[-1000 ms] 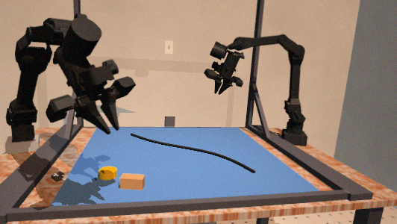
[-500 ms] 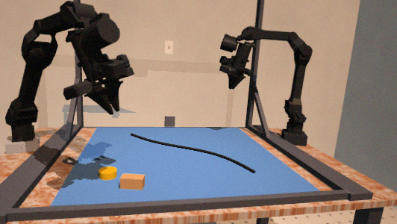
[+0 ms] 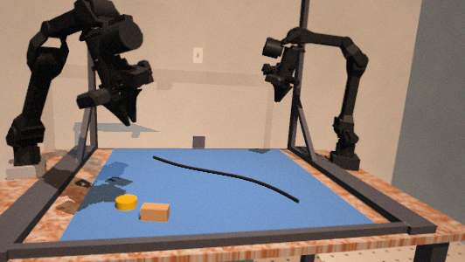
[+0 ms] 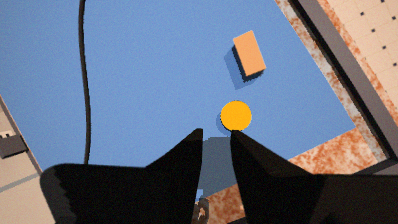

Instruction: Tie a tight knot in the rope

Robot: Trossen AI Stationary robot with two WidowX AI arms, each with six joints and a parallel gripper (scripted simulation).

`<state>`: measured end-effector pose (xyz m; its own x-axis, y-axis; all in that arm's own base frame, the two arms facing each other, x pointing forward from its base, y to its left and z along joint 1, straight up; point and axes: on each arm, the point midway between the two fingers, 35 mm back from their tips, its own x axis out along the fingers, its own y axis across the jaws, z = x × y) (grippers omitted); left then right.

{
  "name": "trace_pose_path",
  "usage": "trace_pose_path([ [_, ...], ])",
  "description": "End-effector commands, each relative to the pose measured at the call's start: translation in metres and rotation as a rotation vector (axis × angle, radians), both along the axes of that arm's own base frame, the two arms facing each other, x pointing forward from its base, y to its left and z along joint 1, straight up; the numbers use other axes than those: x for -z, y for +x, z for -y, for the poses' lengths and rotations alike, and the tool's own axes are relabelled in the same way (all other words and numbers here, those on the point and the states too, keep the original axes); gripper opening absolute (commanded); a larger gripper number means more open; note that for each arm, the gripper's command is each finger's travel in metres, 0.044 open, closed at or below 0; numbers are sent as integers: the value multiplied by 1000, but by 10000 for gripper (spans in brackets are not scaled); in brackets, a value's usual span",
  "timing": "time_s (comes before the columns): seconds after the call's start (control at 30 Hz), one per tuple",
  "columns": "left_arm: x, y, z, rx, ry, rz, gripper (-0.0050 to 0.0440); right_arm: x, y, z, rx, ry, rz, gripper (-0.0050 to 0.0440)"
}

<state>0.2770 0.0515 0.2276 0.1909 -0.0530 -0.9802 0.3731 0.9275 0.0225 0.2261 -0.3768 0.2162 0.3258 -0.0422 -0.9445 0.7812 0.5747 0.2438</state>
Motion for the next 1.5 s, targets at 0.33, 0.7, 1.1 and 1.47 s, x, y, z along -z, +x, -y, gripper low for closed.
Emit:
trace_pose_path([
  [0.33, -10, -2, -1, -14, 9, 31, 85, -16, 0, -5, -11, -33, 19, 85],
  [0.7, 2, 11, -24, -21, 26, 15, 85, -16, 0, -5, -11, -33, 19, 85],
  [1.1, 60, 44, -135, 2, 80, -61, 85, -16, 0, -5, -11, -33, 19, 85],
  [1.47, 121, 40, -232, 67, 97, -126, 85, -16, 0, -5, -11, -33, 19, 85],
])
